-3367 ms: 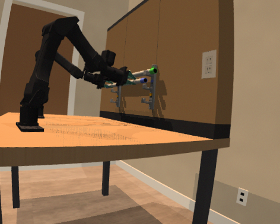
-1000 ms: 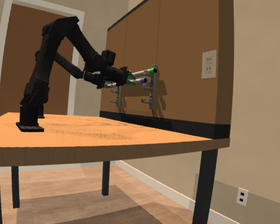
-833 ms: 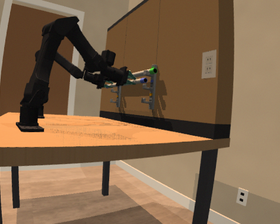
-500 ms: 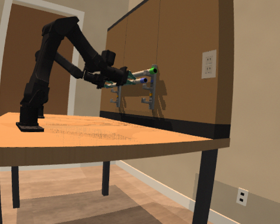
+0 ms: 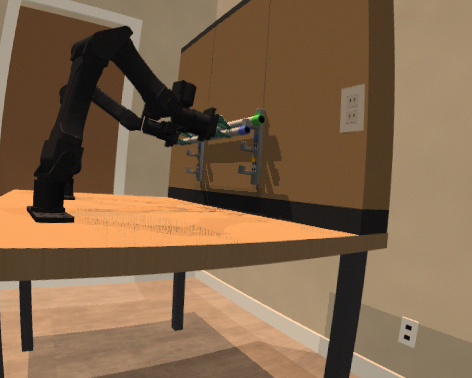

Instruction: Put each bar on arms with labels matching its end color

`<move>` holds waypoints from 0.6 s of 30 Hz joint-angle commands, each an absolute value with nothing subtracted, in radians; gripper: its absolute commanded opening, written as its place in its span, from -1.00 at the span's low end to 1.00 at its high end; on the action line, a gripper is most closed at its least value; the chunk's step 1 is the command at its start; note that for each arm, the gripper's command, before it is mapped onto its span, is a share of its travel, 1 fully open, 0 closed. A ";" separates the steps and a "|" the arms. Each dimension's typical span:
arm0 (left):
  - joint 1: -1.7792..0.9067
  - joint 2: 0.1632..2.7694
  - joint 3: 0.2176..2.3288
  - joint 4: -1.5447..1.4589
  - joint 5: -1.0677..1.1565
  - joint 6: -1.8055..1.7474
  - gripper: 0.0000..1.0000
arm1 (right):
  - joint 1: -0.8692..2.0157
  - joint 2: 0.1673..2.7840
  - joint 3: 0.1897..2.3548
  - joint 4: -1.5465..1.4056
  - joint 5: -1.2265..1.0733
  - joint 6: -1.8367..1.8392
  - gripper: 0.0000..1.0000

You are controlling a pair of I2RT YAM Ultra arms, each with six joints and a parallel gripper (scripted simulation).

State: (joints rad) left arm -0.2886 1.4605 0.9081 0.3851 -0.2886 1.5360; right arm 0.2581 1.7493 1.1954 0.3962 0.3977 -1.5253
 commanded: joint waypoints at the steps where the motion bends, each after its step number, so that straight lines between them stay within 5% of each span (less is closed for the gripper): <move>1: -0.278 1.455 0.978 0.479 -0.295 1.569 -1.00 | 0.248 1.739 1.269 0.473 0.401 -1.571 -1.00; 18: -0.267 1.508 0.990 0.515 -0.284 1.570 -1.00 | 0.235 1.786 1.289 0.496 0.389 -1.569 -1.00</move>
State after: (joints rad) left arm -0.2817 1.5219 0.9188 0.4011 -0.2829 1.5322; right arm 0.2459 1.8019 1.2102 0.4015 0.3866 -1.5200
